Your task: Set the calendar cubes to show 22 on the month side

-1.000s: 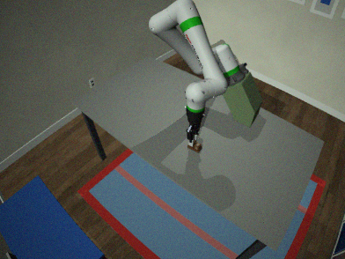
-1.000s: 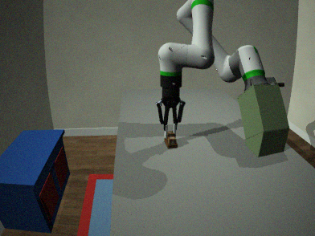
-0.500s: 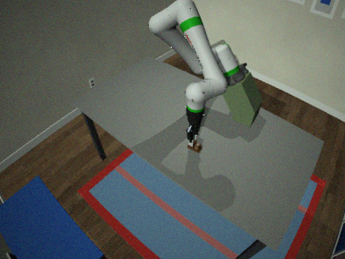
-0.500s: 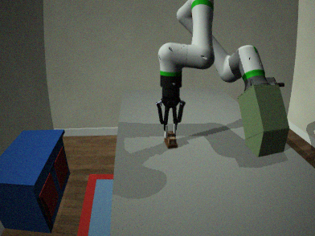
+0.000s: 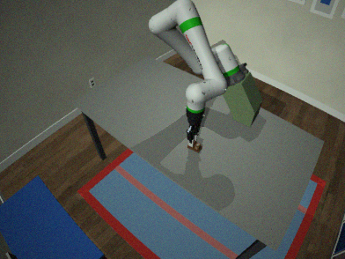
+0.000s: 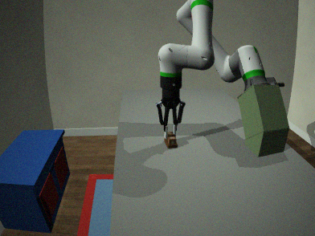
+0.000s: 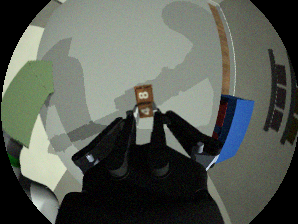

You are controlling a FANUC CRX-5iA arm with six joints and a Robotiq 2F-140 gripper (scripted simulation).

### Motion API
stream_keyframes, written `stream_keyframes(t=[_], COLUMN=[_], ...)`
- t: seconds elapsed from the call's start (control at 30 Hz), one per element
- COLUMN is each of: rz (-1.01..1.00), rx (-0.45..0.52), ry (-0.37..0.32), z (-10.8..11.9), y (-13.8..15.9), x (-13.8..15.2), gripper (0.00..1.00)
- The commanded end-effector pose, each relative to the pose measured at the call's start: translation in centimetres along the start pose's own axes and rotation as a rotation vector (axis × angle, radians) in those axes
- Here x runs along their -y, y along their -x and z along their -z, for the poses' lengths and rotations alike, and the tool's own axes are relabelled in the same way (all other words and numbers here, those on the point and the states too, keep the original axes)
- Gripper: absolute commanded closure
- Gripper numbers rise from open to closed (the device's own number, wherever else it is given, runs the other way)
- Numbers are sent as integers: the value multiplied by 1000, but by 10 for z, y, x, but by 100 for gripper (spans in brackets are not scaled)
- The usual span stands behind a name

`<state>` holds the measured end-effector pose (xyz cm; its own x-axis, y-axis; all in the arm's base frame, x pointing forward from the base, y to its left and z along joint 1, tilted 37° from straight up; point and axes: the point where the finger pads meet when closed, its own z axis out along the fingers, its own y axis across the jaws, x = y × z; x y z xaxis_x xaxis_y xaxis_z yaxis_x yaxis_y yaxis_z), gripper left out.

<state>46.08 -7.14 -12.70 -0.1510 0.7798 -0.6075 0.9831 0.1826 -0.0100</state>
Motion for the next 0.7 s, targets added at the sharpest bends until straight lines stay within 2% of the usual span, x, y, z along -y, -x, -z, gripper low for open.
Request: stream_keyframes(t=[0.0, 0.67], rz=[0, 0], rx=[0, 0], ry=[0, 0], z=[-1, -6], y=[0, 0], x=[0, 0], gripper=[83, 83])
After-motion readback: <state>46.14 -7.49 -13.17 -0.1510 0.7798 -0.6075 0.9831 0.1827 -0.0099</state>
